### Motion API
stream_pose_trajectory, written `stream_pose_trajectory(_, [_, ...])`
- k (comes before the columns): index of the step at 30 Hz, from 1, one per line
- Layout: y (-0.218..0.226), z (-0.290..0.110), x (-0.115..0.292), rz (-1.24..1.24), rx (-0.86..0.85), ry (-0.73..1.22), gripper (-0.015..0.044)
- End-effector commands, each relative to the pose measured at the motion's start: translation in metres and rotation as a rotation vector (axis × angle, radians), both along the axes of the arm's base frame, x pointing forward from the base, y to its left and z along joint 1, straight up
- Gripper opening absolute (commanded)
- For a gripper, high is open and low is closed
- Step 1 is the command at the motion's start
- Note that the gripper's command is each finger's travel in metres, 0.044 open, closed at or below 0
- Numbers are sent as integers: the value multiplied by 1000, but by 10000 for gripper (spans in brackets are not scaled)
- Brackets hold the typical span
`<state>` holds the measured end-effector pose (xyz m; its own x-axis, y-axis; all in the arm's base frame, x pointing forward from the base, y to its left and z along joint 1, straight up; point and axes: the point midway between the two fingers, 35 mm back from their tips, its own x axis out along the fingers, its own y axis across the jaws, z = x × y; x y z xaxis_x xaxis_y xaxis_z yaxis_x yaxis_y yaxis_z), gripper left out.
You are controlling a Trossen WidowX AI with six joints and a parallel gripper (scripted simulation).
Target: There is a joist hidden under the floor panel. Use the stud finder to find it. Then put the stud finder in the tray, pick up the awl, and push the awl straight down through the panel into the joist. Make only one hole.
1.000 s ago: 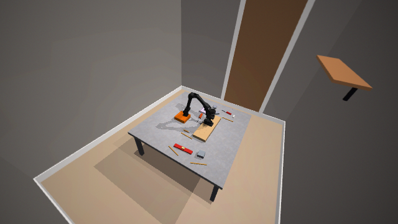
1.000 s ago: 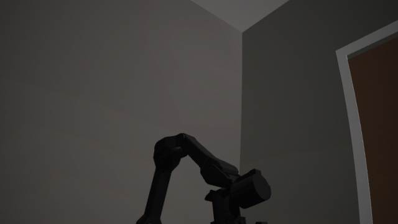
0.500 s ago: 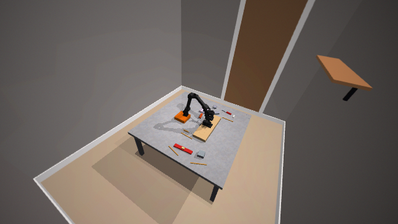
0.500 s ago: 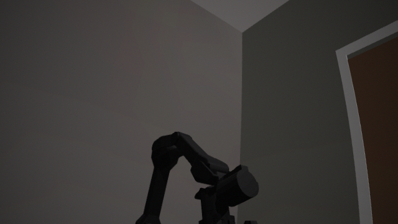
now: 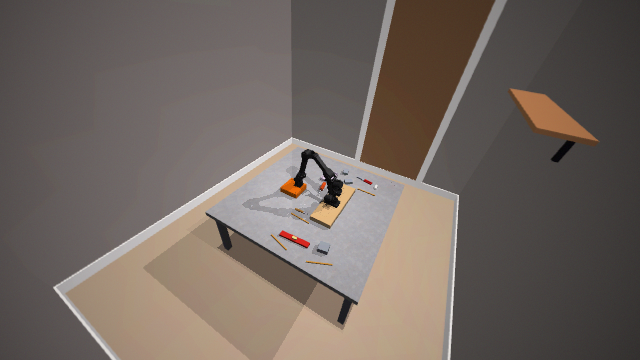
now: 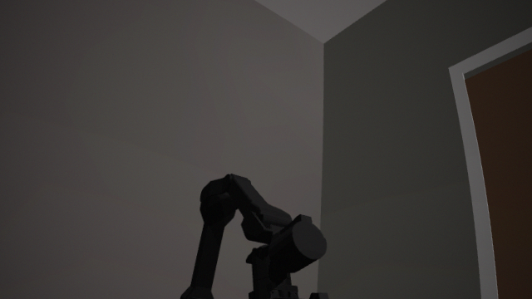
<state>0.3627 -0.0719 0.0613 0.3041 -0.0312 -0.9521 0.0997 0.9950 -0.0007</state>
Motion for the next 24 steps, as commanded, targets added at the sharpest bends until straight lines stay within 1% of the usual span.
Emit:
stream_pose_trajectory(1, [-9,0,-1,2,-2,2,0])
stream_pose_trajectory(24, [-57,0,-6,2,-7,3,0])
